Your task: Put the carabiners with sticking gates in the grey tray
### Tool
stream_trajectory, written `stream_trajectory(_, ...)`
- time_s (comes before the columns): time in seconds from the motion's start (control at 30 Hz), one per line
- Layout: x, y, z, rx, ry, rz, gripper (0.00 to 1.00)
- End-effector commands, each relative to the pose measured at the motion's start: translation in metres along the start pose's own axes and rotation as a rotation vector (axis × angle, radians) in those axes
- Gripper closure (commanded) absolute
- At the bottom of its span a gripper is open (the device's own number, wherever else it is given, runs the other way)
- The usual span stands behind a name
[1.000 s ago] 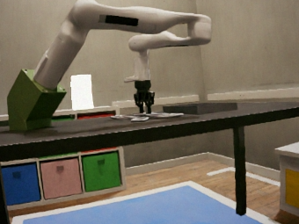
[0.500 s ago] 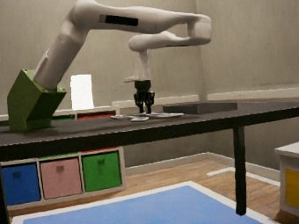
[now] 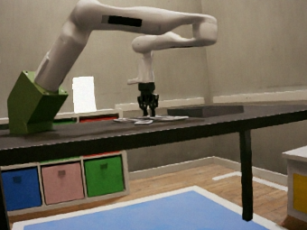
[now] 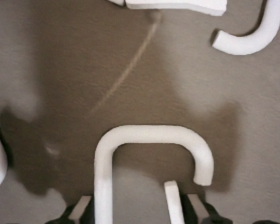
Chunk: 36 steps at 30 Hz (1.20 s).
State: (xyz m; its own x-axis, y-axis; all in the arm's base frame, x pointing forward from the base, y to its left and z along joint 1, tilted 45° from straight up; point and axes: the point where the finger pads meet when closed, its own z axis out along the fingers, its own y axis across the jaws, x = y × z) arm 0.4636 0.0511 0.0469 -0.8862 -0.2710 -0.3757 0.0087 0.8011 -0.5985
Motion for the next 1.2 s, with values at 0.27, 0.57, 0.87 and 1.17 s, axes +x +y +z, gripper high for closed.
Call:
stream_trajectory(0.27,-0.0003,0.0003,-0.0004,-0.001,-0.001,0.0,0.45)
stream_trajectory(0.57,-0.0006,0.0001,-0.0006,-0.001,-0.002,0.0,0.45)
stream_trajectory(0.87,-0.0006,0.0001,-0.0006,-0.001,-0.002,0.0,0.45)
stream_trajectory(1.17,-0.0007,0.0001,-0.0007,-0.001,-0.002,0.0,0.0)
